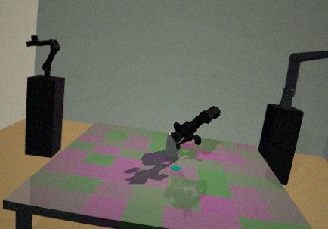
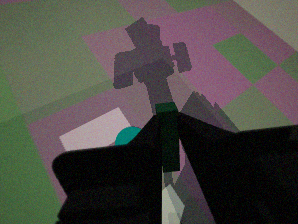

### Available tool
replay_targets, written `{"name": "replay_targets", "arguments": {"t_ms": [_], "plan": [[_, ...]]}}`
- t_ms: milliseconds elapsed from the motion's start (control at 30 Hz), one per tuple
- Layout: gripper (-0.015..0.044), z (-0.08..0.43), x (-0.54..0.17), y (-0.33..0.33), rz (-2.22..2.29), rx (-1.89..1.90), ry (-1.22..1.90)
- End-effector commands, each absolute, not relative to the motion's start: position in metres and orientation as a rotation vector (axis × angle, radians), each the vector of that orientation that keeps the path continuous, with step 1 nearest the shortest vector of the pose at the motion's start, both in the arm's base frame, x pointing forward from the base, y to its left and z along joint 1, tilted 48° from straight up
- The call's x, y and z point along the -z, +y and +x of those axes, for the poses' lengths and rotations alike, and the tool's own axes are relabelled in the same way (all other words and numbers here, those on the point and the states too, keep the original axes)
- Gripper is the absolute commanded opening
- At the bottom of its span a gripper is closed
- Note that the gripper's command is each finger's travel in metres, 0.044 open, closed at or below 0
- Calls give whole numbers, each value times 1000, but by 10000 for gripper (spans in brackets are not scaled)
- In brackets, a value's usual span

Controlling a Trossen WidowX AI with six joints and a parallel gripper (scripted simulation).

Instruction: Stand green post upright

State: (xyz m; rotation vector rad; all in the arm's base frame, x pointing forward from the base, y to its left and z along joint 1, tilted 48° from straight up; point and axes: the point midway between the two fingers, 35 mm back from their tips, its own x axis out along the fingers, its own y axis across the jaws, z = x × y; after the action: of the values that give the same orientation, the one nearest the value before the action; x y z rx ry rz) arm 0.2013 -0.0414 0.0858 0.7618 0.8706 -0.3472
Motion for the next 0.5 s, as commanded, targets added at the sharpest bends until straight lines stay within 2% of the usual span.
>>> {"name": "replay_targets", "arguments": {"t_ms": [0, 467], "plan": [[22, 200, -85, -41, 765, 357, 842], [22, 201, -86, -42, 786, 380, 740]]}}
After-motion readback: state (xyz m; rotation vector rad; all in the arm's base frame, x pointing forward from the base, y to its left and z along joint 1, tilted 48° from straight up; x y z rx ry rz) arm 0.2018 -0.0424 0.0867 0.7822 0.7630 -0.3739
